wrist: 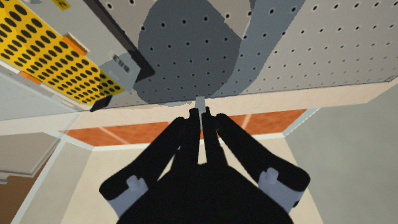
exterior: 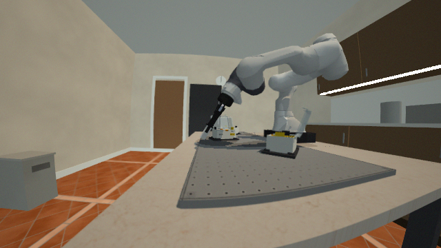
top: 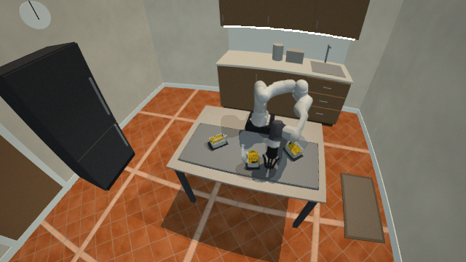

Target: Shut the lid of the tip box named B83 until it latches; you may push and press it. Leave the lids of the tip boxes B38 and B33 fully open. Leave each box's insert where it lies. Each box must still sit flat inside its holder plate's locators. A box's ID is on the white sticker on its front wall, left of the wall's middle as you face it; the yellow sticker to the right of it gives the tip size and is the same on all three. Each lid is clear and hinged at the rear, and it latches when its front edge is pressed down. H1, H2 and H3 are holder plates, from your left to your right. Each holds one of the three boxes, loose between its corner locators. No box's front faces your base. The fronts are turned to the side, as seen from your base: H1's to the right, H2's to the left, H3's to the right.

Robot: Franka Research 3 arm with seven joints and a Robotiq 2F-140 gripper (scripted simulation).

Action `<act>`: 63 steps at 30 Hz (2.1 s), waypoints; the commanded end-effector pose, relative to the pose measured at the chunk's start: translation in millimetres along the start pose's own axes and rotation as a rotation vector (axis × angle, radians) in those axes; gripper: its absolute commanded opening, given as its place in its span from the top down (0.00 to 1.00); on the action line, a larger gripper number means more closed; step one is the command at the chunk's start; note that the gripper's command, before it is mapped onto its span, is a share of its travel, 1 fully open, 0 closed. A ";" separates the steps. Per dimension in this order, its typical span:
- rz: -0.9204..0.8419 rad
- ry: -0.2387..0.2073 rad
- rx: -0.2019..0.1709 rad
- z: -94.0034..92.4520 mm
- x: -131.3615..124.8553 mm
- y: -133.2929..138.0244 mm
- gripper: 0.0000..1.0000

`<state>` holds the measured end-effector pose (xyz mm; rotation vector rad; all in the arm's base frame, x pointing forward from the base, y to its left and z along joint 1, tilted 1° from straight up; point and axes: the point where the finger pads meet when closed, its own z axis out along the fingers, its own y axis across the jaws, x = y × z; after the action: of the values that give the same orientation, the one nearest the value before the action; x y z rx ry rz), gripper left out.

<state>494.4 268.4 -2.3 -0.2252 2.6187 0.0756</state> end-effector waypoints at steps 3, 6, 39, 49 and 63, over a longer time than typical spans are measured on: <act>-0.010 -0.002 -0.002 0.5 -0.8 0.5 1.00; -0.010 -0.002 -0.002 0.5 -0.8 0.5 1.00; -0.010 -0.002 -0.002 0.5 -0.8 0.5 1.00; -0.010 -0.002 -0.002 -12.5 -8.2 0.5 1.00; -0.010 -0.002 -0.002 -64.5 -38.1 0.7 1.00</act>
<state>499.0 269.5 63.7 -0.2549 2.6004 0.0757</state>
